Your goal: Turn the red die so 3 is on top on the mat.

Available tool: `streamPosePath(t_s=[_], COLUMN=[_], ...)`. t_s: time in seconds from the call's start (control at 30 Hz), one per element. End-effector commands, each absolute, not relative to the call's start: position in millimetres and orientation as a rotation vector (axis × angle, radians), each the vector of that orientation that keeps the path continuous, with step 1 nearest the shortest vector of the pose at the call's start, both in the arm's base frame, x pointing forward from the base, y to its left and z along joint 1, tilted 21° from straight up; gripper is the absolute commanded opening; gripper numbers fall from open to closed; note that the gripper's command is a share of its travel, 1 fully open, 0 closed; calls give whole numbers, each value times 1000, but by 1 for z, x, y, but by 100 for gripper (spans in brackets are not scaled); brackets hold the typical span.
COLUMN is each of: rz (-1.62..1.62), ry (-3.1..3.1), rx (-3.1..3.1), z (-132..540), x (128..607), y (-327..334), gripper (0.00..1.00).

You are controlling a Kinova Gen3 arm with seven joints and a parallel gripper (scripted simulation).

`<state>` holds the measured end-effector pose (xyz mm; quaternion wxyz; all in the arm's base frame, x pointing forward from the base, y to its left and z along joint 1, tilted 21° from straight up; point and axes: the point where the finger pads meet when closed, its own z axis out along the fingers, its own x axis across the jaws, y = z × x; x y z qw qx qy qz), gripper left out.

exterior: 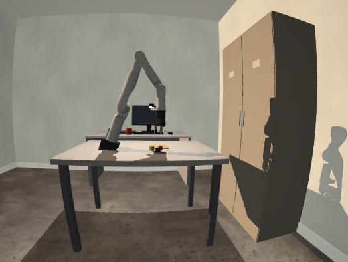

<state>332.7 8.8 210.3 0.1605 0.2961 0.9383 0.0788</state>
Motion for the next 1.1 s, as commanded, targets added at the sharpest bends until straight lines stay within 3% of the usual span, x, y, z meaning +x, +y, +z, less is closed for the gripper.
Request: streamPosePath(t_s=[0.0,1.07], rz=[241,459], ry=[2653,1834], rx=[945,2280], z=[208,192], x=[332,336], y=[8,16], gripper=[100,100])
